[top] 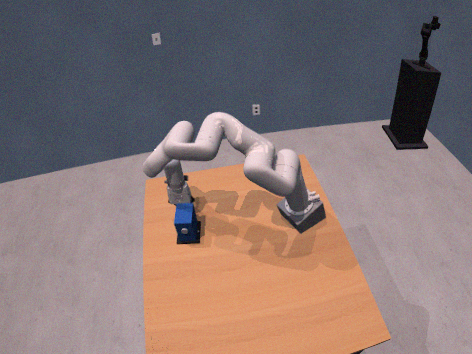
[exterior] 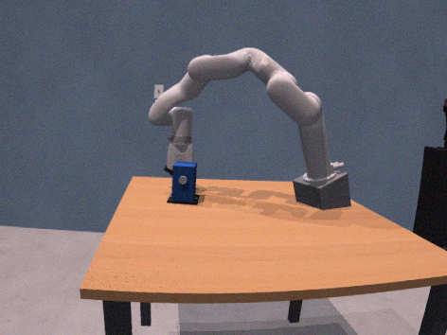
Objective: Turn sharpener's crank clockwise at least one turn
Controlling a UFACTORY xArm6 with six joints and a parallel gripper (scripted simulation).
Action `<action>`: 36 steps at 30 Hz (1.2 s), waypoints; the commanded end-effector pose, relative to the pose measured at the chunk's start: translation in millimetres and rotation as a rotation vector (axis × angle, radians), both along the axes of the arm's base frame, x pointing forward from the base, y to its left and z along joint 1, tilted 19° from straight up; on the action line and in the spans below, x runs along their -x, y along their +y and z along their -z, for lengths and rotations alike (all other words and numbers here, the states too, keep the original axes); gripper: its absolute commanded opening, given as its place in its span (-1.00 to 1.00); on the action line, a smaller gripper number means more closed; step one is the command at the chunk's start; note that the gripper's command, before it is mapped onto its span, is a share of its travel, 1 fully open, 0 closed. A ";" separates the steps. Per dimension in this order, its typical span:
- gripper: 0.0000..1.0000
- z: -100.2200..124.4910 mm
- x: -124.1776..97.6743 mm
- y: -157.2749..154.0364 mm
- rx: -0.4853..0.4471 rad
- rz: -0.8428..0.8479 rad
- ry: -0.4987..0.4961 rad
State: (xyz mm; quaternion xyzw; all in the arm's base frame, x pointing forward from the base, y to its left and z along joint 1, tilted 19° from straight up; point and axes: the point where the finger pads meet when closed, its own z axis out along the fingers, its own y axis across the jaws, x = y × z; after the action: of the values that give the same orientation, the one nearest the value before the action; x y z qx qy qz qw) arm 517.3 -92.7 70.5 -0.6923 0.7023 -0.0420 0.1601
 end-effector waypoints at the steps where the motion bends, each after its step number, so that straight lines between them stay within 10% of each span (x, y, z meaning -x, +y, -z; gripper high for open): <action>1: -1.00 6.0 6.5 0.7 0.001 0.000 -0.006; 36: -1.00 13.9 20.5 1.9 0.001 0.000 -0.006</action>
State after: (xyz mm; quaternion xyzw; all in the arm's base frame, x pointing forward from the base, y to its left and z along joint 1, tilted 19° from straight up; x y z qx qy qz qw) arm 496.1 -90.3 55.2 -0.6923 0.7020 -0.0431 0.1613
